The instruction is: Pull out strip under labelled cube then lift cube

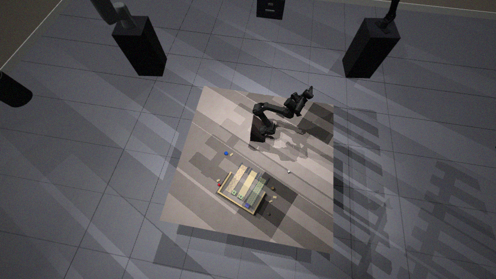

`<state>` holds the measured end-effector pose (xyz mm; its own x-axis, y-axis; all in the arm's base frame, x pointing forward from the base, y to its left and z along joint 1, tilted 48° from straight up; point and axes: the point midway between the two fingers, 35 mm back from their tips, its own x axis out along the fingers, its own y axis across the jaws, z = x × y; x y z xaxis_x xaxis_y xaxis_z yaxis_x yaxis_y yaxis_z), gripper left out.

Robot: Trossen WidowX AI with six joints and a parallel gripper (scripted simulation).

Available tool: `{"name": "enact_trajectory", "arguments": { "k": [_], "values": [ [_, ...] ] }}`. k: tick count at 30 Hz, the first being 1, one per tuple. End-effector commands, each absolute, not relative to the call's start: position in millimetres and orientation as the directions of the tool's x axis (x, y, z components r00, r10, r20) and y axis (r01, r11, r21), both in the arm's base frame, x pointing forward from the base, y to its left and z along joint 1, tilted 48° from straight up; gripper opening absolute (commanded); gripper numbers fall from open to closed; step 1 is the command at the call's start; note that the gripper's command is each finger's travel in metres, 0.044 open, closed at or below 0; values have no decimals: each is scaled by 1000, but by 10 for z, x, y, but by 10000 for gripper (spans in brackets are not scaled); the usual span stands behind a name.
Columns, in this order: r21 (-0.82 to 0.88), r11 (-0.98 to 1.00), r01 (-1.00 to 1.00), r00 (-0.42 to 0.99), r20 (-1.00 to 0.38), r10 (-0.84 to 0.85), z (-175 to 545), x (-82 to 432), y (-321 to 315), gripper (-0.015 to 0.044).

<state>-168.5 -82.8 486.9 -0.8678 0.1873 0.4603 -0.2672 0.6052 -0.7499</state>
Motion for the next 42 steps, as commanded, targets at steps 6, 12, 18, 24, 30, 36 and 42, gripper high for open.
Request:
{"name": "enact_trajectory", "arguments": {
  "k": [6,12,18,24,30,36,42],
  "values": [
    [-808,495,-319,-783,519,343,5046,-1575,-300,400],
    [-836,377,-398,-631,548,549,5157,-1187,486,400],
    [-820,315,-478,-482,545,686,5151,-753,1001,400],
    [-781,352,-515,-341,564,752,5144,-332,1306,400],
    [-734,329,-594,-144,500,854,4951,320,1662,400],
    [-618,358,-700,122,391,912,4584,1234,1830,400],
    [-456,449,-769,363,267,893,4131,2075,1679,400]
  ]
}}
